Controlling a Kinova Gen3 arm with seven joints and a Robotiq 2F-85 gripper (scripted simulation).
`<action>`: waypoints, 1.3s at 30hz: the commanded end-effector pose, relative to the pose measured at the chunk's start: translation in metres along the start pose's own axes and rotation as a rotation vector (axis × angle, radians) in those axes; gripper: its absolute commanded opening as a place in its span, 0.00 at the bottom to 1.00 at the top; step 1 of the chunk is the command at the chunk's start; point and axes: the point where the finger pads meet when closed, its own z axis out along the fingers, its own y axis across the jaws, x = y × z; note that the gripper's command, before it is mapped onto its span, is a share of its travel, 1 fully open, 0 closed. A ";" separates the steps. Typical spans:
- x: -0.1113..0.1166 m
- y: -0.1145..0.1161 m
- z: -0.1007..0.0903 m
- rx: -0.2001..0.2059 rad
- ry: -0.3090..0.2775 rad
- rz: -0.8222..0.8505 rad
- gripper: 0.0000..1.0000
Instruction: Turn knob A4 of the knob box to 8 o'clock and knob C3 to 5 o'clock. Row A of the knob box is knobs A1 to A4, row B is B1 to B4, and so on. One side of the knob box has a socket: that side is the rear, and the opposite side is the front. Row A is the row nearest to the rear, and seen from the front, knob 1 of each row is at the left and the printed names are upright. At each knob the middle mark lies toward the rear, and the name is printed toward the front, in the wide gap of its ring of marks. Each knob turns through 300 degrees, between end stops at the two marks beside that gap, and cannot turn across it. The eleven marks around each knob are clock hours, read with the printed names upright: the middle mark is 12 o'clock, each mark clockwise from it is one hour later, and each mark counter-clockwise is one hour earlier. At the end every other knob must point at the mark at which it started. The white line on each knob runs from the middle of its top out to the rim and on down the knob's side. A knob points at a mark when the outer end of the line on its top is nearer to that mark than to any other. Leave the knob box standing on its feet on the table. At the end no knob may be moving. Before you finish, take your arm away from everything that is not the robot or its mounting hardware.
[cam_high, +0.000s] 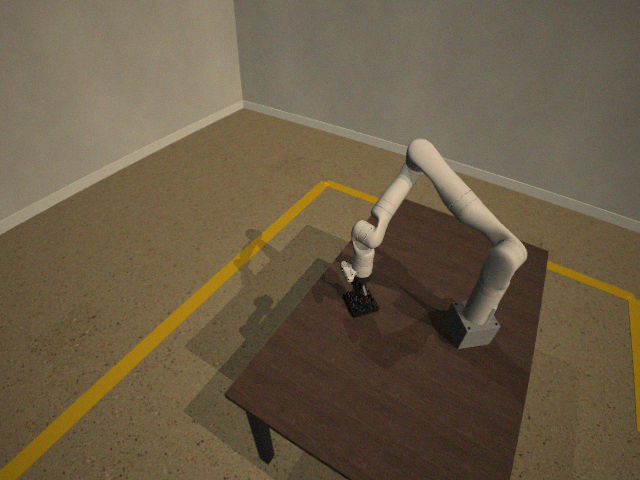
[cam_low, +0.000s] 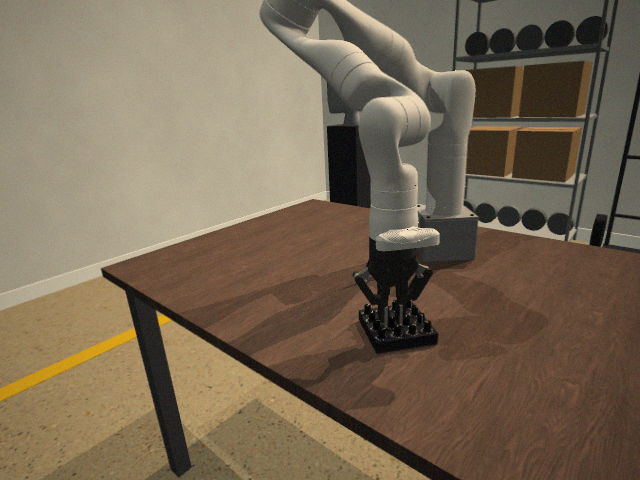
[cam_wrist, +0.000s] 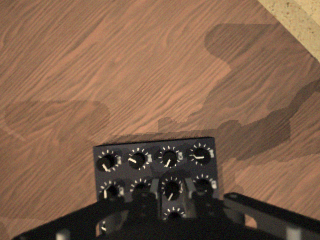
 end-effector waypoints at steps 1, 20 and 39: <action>0.001 0.000 -0.002 -0.001 0.001 0.000 0.19; 0.001 0.000 -0.037 -0.001 0.001 0.000 0.19; 0.001 0.000 -0.039 -0.001 0.001 -0.001 0.19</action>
